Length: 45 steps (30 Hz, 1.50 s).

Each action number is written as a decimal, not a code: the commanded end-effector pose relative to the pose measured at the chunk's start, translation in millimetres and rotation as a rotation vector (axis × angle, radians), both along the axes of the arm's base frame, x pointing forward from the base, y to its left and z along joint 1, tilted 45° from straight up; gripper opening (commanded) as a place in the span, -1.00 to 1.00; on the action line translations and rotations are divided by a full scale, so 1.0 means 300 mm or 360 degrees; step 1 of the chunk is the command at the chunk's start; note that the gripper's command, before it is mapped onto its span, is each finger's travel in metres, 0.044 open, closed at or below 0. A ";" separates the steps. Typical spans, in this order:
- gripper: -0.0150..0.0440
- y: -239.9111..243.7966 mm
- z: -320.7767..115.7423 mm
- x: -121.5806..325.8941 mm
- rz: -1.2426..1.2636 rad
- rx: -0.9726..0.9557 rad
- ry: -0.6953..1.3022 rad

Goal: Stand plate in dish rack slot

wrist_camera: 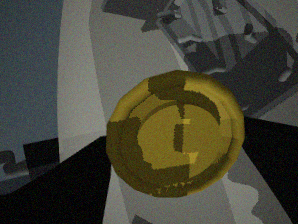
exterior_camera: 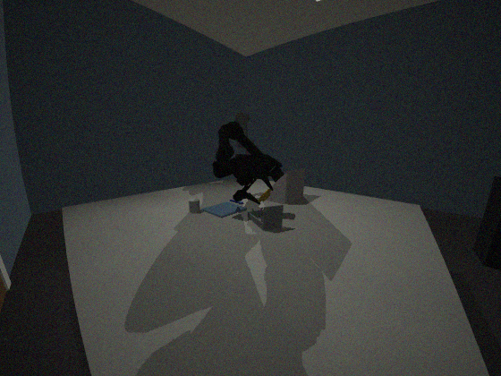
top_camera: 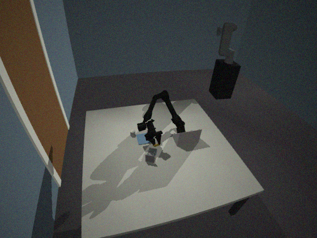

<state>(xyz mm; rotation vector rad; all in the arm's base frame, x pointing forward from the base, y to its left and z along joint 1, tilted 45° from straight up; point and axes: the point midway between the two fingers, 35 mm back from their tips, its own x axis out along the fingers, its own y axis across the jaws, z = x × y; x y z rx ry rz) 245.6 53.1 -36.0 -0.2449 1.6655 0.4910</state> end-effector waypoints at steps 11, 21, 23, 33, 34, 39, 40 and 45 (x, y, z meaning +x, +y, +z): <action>-0.49 -0.030 -0.025 0.013 0.0361 0.0371 -0.0275; -0.49 -0.059 -0.028 0.024 0.0640 0.0561 -0.0575; -0.49 -0.065 -0.027 0.026 0.0697 0.0588 -0.0642; -0.49 -0.099 -0.014 0.031 0.0989 0.0664 -0.1010; -0.49 -0.102 -0.012 0.031 0.1019 0.0665 -0.1049; -0.49 -0.121 0.000 0.031 0.1170 0.0656 -0.1247; -0.49 -0.124 0.002 0.031 0.1201 0.0651 -0.1287; -0.49 -0.142 0.017 0.028 0.1349 0.0608 -0.1481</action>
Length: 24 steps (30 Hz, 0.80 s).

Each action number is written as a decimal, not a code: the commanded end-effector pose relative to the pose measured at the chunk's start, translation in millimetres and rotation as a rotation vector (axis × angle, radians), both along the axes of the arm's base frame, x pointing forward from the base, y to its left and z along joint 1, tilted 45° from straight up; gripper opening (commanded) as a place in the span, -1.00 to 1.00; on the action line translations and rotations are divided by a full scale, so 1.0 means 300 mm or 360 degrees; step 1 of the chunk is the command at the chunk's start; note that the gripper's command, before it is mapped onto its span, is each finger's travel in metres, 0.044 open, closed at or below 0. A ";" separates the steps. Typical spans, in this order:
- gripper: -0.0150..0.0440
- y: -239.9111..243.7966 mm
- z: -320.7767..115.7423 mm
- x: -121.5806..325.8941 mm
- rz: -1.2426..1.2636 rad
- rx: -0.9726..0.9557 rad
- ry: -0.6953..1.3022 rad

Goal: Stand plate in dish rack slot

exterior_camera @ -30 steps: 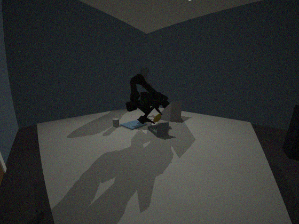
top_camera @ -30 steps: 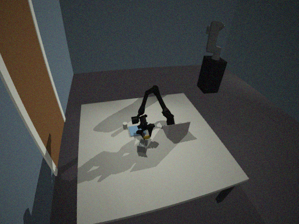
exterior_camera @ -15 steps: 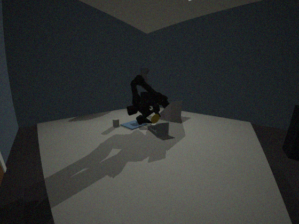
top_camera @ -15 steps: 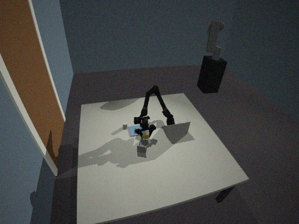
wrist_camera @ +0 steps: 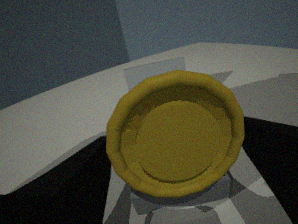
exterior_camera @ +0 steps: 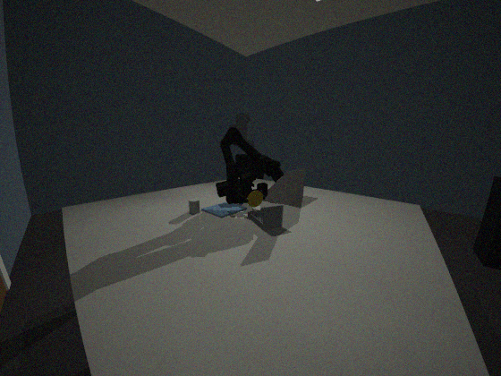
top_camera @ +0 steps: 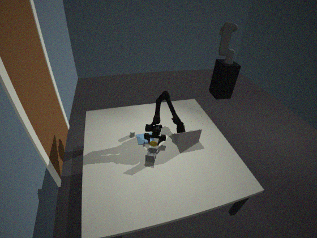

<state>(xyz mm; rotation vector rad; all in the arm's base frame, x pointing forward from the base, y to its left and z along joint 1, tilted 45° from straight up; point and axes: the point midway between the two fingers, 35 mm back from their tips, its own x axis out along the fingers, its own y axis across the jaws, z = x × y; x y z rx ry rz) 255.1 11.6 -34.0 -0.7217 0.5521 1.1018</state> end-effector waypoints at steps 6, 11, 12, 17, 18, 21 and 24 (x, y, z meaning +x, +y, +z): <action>-0.49 -0.006 0.013 -0.004 0.0064 0.0000 -0.0144; -0.49 -0.005 0.011 -0.003 0.0064 0.0000 -0.0143; -0.49 -0.001 0.007 -0.001 0.0062 -0.0001 -0.0141; -0.49 0.027 -0.021 0.013 0.0053 -0.0005 -0.0127; -0.49 0.027 -0.021 0.013 0.0053 -0.0005 -0.0127; -0.49 0.029 -0.023 0.015 0.0054 -0.0005 -0.0127; -0.49 0.047 -0.040 0.026 0.0058 -0.0006 -0.0133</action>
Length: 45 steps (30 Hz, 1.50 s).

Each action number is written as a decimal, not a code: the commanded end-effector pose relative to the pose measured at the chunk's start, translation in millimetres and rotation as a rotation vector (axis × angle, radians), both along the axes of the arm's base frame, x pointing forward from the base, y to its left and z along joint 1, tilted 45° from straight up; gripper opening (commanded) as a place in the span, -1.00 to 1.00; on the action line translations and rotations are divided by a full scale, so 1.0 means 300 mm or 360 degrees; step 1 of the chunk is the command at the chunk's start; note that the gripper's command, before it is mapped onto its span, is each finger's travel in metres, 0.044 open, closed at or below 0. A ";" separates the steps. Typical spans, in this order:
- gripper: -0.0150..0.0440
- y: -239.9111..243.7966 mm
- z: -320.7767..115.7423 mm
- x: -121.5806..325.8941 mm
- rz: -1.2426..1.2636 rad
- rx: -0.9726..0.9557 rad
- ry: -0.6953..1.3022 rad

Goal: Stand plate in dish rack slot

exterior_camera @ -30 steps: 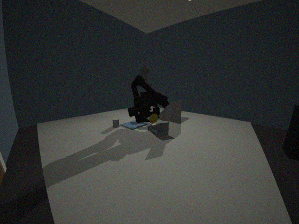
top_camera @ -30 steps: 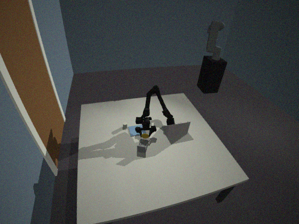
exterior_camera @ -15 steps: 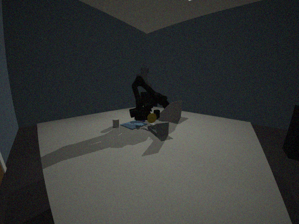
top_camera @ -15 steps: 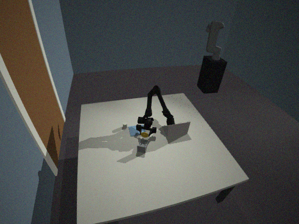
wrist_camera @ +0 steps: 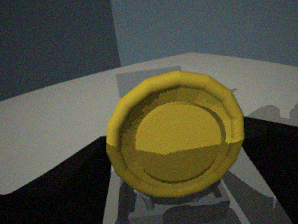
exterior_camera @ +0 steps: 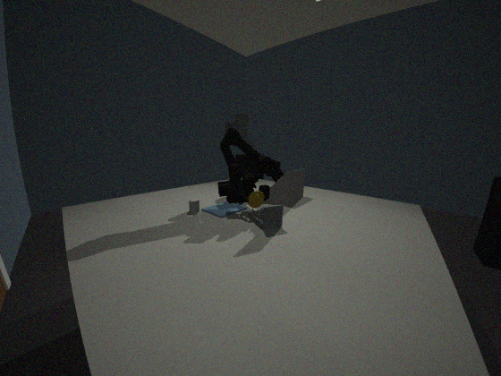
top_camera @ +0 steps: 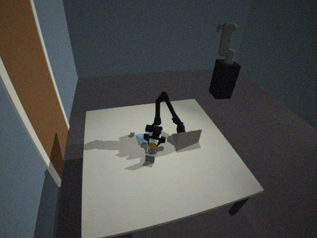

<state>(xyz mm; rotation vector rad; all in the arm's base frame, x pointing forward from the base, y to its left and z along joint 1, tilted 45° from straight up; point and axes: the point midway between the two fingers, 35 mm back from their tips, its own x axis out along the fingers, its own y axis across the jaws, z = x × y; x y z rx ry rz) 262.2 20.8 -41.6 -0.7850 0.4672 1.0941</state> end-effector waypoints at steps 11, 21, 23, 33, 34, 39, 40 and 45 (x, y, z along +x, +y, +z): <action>-0.49 0.053 -0.049 0.020 0.0010 0.0004 0.0004; -0.49 0.018 -0.100 0.025 0.0012 0.0001 0.0003; -0.49 0.023 -0.094 0.021 0.0001 -0.0004 0.0017; -0.40 0.023 -0.094 0.021 0.0004 -0.0006 0.0014; -0.31 0.022 -0.094 0.022 0.0006 -0.0007 0.0011; 0.13 0.022 -0.094 0.022 0.0006 -0.0007 0.0011; 0.22 0.022 -0.094 0.022 0.0006 -0.0007 0.0011; 0.67 0.022 -0.094 0.022 0.0006 -0.0007 0.0011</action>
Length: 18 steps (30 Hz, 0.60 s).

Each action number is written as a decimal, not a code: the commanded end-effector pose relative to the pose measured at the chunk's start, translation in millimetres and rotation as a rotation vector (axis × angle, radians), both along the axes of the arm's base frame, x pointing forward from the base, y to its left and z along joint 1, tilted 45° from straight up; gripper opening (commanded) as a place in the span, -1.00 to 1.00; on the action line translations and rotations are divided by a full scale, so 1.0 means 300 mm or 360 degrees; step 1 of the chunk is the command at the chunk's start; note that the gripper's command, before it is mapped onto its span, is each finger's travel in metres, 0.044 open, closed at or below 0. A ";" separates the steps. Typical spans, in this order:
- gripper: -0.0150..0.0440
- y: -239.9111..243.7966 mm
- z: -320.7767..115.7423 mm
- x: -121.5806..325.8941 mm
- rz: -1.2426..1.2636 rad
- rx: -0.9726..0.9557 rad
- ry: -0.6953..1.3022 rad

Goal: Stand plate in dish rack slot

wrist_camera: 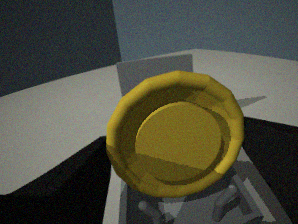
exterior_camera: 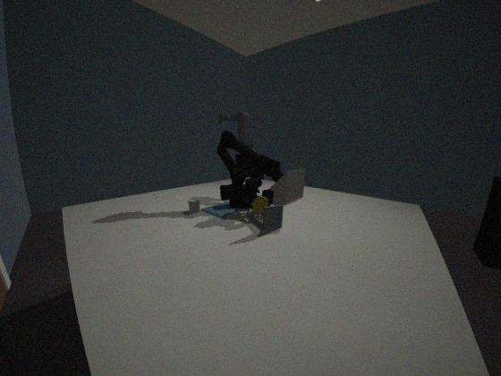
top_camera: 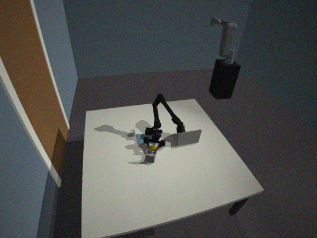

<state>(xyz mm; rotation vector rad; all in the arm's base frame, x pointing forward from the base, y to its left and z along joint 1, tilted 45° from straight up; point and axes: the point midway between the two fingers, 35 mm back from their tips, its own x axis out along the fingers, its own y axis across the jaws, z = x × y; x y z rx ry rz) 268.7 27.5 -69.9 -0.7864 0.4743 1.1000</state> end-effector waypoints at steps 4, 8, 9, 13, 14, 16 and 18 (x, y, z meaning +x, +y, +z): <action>0.86 0.000 0.000 0.000 0.0000 0.0000 0.0000; 0.86 0.004 0.003 0.000 0.0000 -0.0002 0.0002; 0.86 0.014 0.014 0.001 0.0001 -0.0008 0.0009; 0.86 0.106 0.107 0.008 0.0004 -0.0029 0.0025; 0.86 0.132 0.134 0.008 0.0005 -0.0028 0.0021; 0.86 0.185 0.188 0.002 0.0005 -0.0020 0.0010; 0.86 0.237 0.242 0.001 0.0004 -0.0003 -0.0002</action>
